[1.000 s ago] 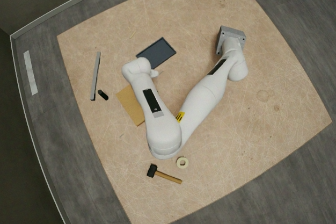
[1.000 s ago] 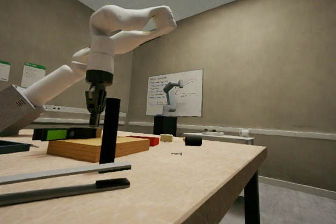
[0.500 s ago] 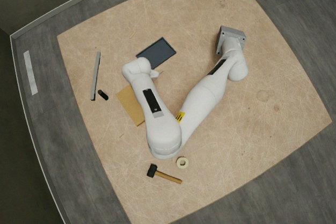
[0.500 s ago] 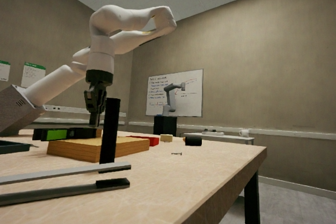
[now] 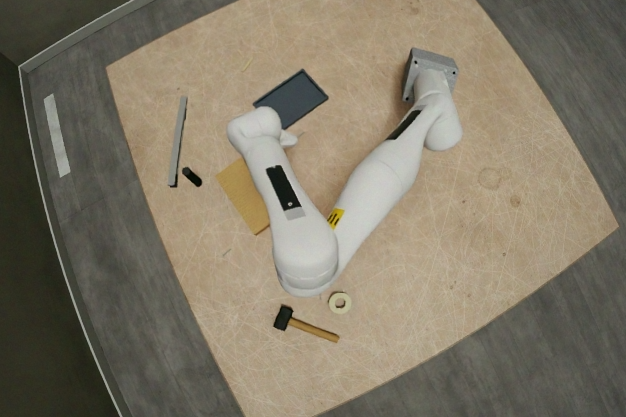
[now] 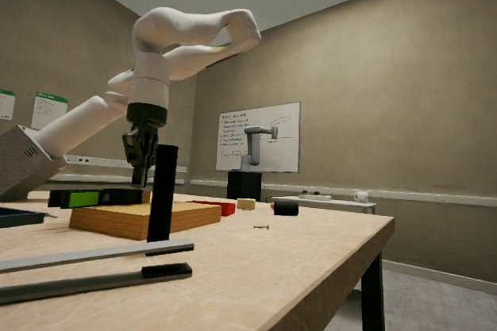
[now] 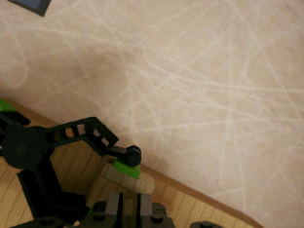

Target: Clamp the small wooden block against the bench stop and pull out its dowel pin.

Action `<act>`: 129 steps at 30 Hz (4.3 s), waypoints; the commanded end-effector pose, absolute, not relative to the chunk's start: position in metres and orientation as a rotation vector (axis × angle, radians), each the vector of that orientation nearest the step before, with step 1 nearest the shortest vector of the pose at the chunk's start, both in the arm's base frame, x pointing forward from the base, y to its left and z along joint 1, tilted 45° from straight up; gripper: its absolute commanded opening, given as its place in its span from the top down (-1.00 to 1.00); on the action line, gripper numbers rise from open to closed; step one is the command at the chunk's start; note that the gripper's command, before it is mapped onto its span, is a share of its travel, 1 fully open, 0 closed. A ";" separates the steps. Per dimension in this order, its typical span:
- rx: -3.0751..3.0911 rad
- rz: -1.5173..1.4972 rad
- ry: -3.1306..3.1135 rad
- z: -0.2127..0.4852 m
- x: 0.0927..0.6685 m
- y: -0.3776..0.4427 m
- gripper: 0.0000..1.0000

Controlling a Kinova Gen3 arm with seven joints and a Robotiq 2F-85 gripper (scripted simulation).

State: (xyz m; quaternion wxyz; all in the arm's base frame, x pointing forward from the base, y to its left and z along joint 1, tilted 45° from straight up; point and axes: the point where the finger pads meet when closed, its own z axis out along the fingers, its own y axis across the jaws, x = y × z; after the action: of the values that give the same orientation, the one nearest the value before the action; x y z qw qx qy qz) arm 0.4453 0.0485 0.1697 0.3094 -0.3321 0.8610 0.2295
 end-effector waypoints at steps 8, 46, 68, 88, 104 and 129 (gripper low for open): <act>-0.840 0.619 2.292 0.171 0.446 0.048 0.80; -0.658 0.690 2.376 0.171 0.446 0.048 0.80; -0.539 0.733 2.423 0.171 0.446 0.047 0.80; -0.426 0.772 2.463 0.171 0.446 0.047 0.80; -0.333 0.803 2.491 0.171 0.446 0.047 0.80; -0.186 0.850 2.530 0.171 0.445 0.047 0.80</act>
State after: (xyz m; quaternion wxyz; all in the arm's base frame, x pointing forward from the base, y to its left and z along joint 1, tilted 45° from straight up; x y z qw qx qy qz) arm 0.4451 0.0482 0.1702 0.2304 -0.0709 0.9201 0.3087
